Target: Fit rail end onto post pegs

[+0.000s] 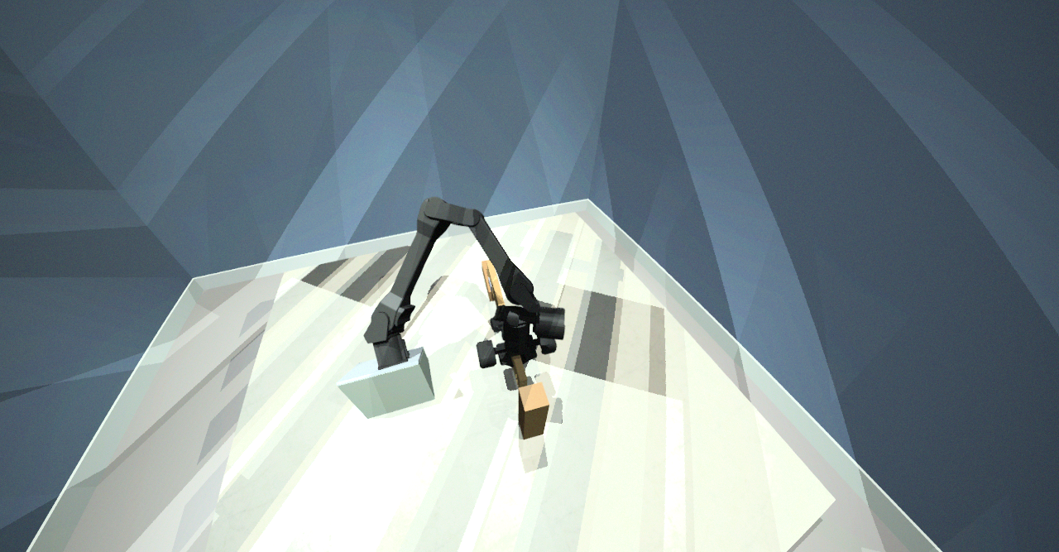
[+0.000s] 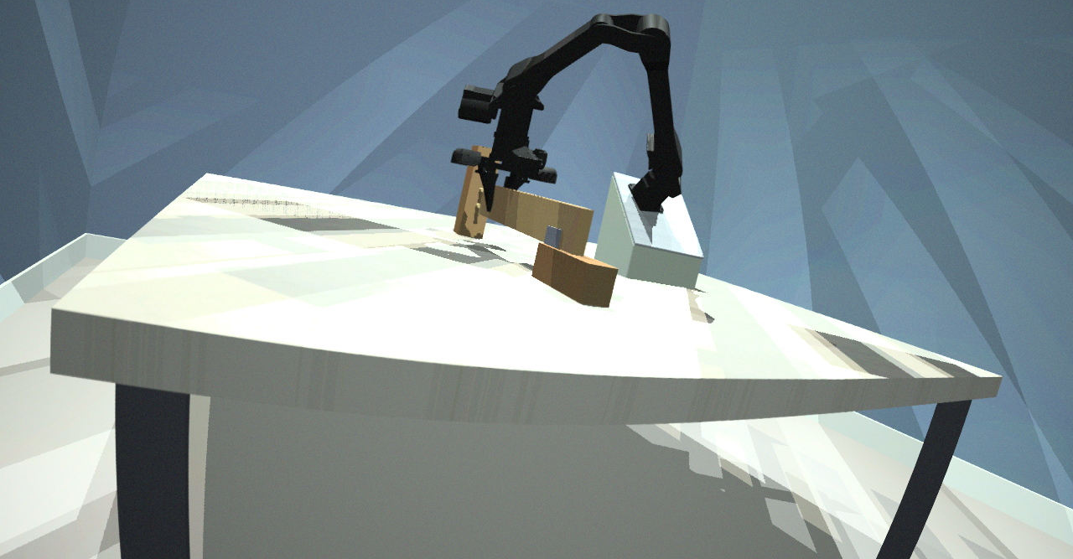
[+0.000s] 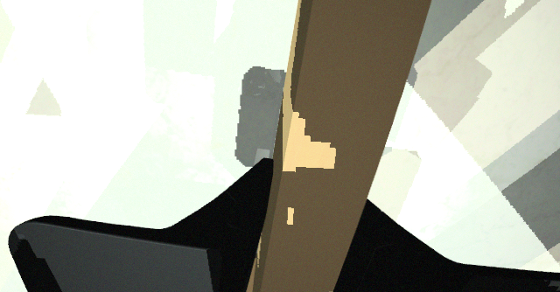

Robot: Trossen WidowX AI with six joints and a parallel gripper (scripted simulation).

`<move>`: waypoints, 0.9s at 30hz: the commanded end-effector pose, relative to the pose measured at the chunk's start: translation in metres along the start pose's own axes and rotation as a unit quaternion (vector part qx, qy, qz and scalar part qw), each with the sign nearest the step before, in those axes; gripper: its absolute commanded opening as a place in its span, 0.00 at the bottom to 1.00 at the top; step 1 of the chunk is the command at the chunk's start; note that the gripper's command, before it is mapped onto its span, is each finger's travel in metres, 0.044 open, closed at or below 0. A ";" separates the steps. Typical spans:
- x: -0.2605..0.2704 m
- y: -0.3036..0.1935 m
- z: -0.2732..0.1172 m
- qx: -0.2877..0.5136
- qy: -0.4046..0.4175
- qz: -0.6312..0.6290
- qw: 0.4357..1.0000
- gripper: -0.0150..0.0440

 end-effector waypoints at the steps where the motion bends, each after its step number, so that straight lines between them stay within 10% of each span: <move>1: 0.000 -0.003 -0.002 0.002 -0.003 0.000 1.000 0.25; 27: 0.000 -0.011 -0.003 0.002 -0.003 0.000 1.000 0.25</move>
Point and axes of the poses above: the point midway between the two fingers, 35 mm back from their tips, its own z axis out along the fingers, its own x axis across the jaws, y = z × x, the point moved 10 cm from there along -z, back along the fingers, and after that the axes turned 1 degree about -z, right-handed, at the moved point
